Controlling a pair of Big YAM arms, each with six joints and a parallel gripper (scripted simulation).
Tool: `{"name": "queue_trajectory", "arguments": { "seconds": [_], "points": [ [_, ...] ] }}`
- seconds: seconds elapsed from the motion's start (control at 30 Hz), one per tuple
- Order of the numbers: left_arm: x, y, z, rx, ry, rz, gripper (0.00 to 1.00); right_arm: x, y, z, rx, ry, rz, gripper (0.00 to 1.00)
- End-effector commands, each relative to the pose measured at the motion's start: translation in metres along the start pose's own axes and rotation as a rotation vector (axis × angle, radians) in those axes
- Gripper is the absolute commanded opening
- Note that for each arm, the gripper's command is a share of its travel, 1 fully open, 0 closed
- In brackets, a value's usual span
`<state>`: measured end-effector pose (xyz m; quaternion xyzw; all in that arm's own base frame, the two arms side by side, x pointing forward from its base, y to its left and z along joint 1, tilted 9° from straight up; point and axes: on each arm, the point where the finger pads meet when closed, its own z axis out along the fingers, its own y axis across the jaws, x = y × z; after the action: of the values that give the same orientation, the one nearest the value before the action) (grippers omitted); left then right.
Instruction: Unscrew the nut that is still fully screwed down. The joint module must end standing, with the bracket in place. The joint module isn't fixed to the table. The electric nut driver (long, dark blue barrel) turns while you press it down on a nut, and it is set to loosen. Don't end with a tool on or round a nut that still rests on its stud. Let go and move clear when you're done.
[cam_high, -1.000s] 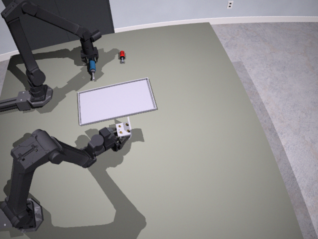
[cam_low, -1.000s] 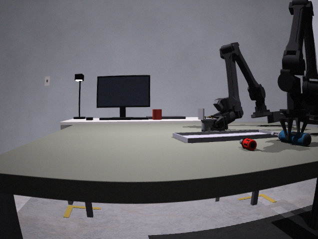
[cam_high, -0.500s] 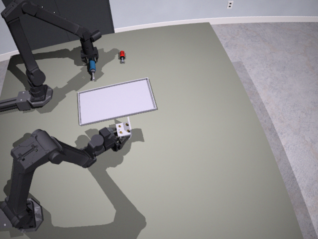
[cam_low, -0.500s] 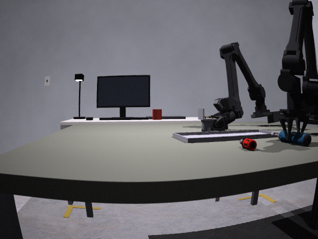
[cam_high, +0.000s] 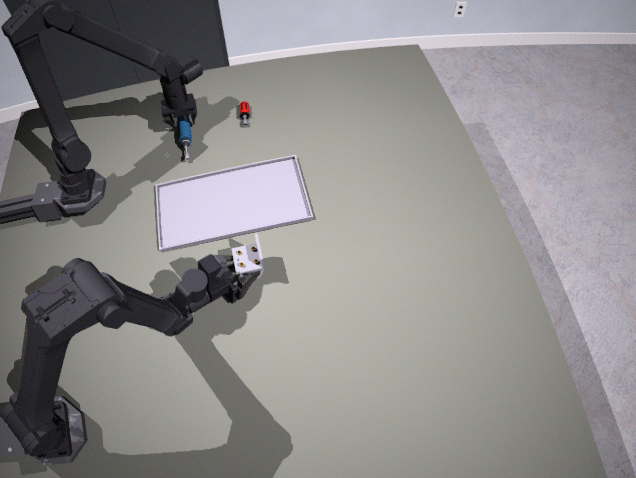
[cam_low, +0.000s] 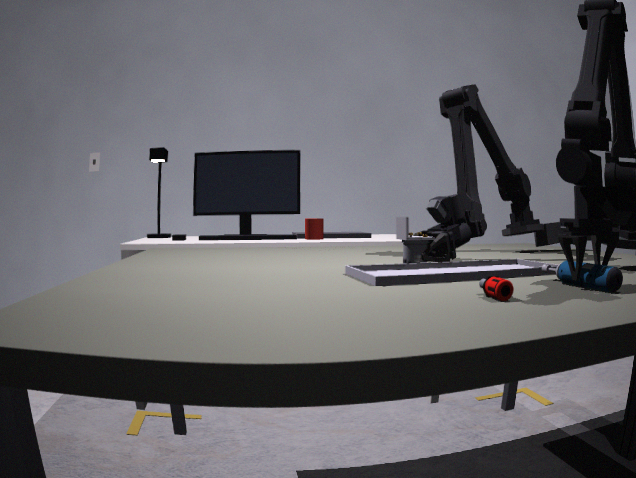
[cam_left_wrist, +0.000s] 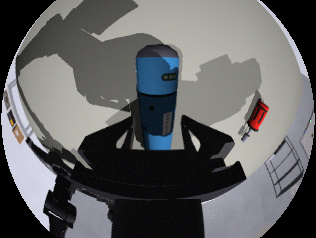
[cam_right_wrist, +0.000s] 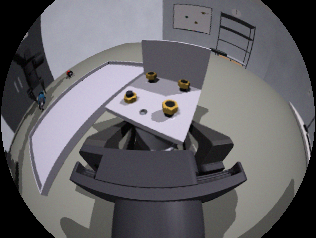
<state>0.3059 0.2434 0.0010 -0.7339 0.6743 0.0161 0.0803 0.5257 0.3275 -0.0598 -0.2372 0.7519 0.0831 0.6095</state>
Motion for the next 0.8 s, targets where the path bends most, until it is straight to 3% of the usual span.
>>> {"name": "queue_trajectory", "arguments": {
  "seconds": [0.0,0.03,0.57,0.6,0.77],
  "points": [
    [-0.0070,-0.0093,-0.0062,0.023,-0.014,0.000,0.65,0.0153,-0.0086,0.0001,0.011,0.035,0.001,0.59],
    [-0.0070,-0.0093,-0.0062,0.023,-0.014,0.000,0.55,0.0153,-0.0086,0.0001,0.011,0.035,0.001,0.59],
    [-0.0070,-0.0093,-0.0062,0.023,-0.014,0.000,0.55,0.0153,-0.0086,0.0001,0.011,0.035,0.001,0.59],
    [-0.0070,-0.0093,-0.0062,0.023,-0.014,0.000,0.46,0.0153,-0.0086,0.0001,0.011,0.035,0.001,0.59],
    [-0.0070,-0.0093,-0.0062,0.023,-0.014,0.000,0.46,0.0153,-0.0086,0.0001,0.011,0.035,0.001,0.59]
  ]
}}
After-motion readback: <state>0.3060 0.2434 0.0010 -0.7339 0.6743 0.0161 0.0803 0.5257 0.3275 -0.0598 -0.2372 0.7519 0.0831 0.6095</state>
